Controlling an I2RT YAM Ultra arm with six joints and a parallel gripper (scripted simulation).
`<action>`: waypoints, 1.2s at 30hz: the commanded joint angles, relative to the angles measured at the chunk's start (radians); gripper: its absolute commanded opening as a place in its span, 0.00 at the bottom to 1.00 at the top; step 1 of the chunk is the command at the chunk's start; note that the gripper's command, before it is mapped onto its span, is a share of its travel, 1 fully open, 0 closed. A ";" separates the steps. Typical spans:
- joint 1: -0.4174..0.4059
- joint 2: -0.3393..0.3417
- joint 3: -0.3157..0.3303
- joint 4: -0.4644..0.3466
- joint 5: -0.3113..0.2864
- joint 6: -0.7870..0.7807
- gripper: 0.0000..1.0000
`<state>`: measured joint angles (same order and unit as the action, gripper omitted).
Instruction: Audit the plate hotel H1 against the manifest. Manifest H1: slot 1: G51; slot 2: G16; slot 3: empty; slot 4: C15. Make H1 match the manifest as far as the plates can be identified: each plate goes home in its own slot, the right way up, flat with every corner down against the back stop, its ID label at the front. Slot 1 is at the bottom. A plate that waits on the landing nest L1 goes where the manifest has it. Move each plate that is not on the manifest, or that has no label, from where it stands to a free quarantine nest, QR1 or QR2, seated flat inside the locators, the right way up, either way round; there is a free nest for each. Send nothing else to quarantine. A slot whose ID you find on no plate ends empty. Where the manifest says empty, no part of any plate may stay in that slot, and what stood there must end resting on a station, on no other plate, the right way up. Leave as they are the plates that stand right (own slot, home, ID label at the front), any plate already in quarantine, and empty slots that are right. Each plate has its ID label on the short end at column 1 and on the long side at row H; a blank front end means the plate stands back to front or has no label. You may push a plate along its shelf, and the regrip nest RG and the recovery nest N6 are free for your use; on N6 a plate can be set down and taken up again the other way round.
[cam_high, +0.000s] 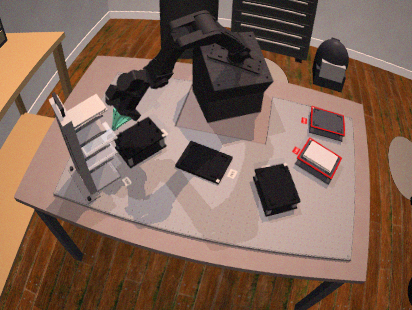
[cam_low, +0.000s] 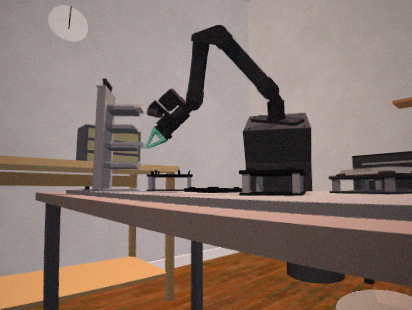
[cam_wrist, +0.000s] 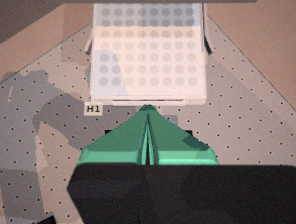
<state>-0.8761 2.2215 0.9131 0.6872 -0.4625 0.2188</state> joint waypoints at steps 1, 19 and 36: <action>-0.003 -0.005 0.016 0.001 0.008 0.001 0.00; 0.001 0.010 0.064 -0.030 0.012 0.004 0.00; 0.004 0.020 0.095 -0.051 0.014 0.006 0.00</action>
<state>-0.8677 2.2498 0.9913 0.6174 -0.4587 0.2241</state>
